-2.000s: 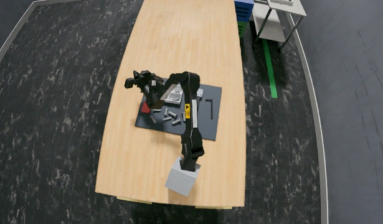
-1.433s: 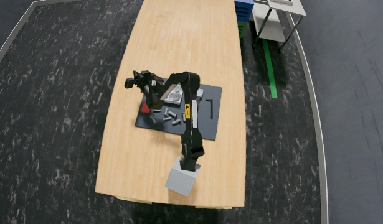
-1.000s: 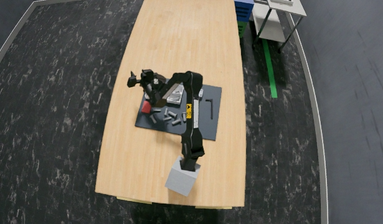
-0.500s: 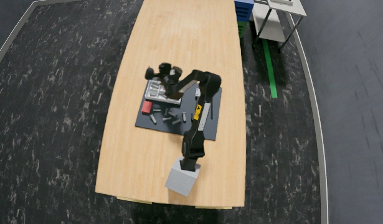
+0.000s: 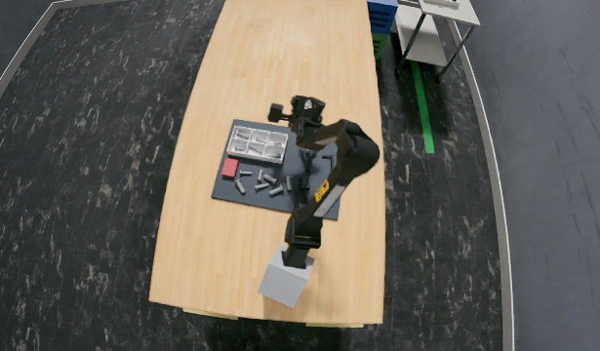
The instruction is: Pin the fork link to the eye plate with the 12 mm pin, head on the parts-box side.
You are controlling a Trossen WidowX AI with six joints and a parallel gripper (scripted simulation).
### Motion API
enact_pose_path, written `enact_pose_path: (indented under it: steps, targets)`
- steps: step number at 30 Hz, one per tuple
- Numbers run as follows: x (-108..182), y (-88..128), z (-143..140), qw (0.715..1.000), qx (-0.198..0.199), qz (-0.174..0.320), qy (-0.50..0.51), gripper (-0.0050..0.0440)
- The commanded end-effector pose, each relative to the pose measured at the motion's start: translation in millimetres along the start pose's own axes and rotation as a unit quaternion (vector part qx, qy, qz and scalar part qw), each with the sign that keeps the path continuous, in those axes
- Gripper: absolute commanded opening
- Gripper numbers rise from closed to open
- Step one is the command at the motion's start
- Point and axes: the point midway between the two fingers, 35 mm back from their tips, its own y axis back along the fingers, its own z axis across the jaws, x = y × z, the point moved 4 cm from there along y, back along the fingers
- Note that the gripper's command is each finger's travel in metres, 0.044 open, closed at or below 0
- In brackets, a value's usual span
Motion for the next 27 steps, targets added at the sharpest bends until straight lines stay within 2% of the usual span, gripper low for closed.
enact_pose_path:
  steps: [1, 5, 6, 8, 13, 18, 23, 27]
  targets:
    - [-14.8, 40.0, -26.8, 0.999, 0.044, 0.016, -0.009, 0.044]
    - [-12.5, 73.1, -45.6, 0.995, 0.091, 0.039, -0.019, 0.044]
    - [6.2, 74.7, -47.6, 0.991, 0.108, 0.083, -0.01, 0.044]
    - [6.2, 74.7, -47.6, 0.991, 0.108, 0.083, -0.01, 0.044]
    - [84.6, 92.9, -48.9, 0.95, 0.149, 0.272, 0.037, 0.044]
    - [122.8, 117.2, -49.9, 0.907, 0.165, 0.38, 0.081, 0.044]
    - [137.4, 129.9, -50.3, 0.883, 0.169, 0.425, 0.104, 0.044]
    - [135.4, 130.3, -50.7, 0.883, 0.172, 0.425, 0.104, 0.044]
